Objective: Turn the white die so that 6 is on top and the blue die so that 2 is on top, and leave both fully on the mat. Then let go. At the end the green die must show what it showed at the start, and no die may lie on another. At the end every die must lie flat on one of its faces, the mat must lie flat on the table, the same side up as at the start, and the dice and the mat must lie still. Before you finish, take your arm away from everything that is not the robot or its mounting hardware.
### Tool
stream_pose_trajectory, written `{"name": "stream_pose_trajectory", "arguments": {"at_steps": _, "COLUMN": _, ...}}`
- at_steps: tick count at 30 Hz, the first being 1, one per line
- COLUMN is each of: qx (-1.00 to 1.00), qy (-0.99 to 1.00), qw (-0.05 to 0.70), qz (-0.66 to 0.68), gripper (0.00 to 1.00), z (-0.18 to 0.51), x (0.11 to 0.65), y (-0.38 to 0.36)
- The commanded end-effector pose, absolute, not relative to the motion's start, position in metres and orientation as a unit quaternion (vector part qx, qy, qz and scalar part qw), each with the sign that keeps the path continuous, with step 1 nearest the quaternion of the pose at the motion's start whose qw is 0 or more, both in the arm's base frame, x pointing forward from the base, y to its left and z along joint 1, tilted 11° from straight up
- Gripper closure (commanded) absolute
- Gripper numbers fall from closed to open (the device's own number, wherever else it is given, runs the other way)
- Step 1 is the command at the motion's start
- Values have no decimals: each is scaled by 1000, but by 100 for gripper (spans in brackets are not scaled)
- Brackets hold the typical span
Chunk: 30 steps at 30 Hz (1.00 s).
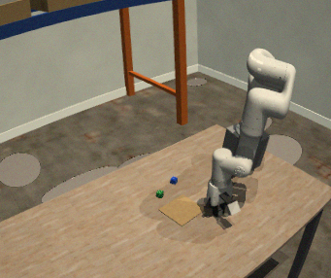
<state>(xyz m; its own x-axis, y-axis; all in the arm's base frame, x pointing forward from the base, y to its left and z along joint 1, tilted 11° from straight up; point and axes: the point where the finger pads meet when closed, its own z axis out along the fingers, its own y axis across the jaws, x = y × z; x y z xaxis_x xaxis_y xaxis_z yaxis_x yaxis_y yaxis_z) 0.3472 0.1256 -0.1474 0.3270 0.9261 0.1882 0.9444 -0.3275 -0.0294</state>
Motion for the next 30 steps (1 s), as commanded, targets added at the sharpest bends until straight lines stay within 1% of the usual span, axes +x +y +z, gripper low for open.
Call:
{"name": "stream_pose_trajectory", "arguments": {"at_steps": 1, "qx": -812, "qy": -576, "qw": 66, "qz": -70, "gripper": 79, "z": -147, "x": 348, "y": 126}}
{"name": "stream_pose_trajectory", "arguments": {"at_steps": 24, "qx": -812, "qy": -576, "qw": 66, "qz": -70, "gripper": 79, "z": -146, "x": 348, "y": 126}}
{"name": "stream_pose_trajectory", "arguments": {"at_steps": 30, "qx": -812, "qy": -576, "qw": 66, "qz": -70, "gripper": 79, "z": -126, "x": 347, "y": 122}}
